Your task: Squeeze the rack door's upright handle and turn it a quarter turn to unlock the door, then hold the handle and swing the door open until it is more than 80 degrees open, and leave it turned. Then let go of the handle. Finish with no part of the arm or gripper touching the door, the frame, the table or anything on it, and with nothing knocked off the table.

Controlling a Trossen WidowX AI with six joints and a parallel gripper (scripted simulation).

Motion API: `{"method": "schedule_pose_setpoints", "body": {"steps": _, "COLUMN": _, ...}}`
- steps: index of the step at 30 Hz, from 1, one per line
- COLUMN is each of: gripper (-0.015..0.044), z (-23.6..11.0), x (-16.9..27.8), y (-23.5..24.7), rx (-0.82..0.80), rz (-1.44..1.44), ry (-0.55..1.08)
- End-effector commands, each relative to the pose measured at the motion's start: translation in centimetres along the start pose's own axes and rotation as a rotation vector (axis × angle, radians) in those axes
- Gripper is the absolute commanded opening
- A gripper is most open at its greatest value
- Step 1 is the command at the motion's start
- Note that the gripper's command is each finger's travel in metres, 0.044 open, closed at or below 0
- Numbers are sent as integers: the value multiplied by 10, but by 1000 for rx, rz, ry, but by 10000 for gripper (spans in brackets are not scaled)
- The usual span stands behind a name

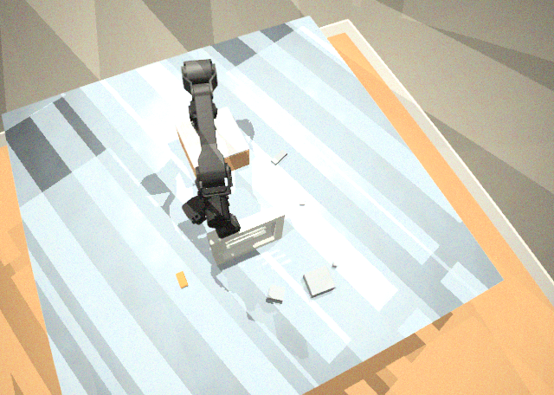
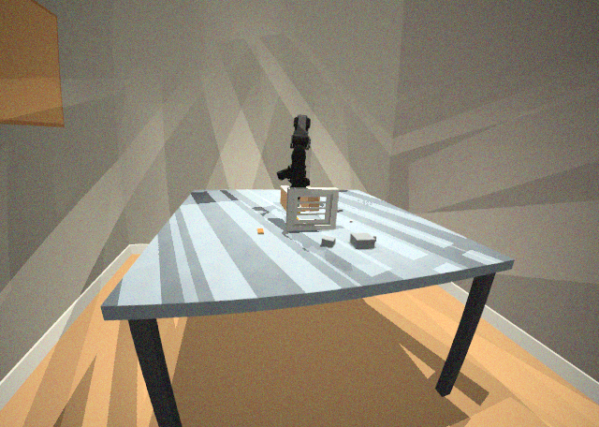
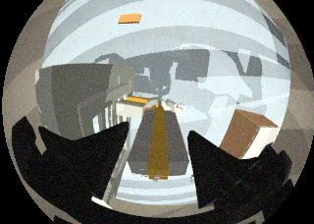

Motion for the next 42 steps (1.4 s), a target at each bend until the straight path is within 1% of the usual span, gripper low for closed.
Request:
{"method": "schedule_pose_setpoints", "body": {"steps": 1, "gripper": 289, "z": 1, "x": 1, "y": 0, "rx": 1, "rz": -207, "ry": 6}}
{"method": "schedule_pose_setpoints", "body": {"steps": 42, "gripper": 289, "z": 1, "x": 1, "y": 0, "rx": -6, "rz": -2239, "ry": 4}}
Point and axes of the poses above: the point midway between the two fingers, 35 mm back from their tips, its own z axis out along the fingers, its own y axis across the jaws, x = y × z, the point moved 7 cm from there along -z, back along the fingers, and after that the axes turned 9 degrees about z, right-handed, at the moved point
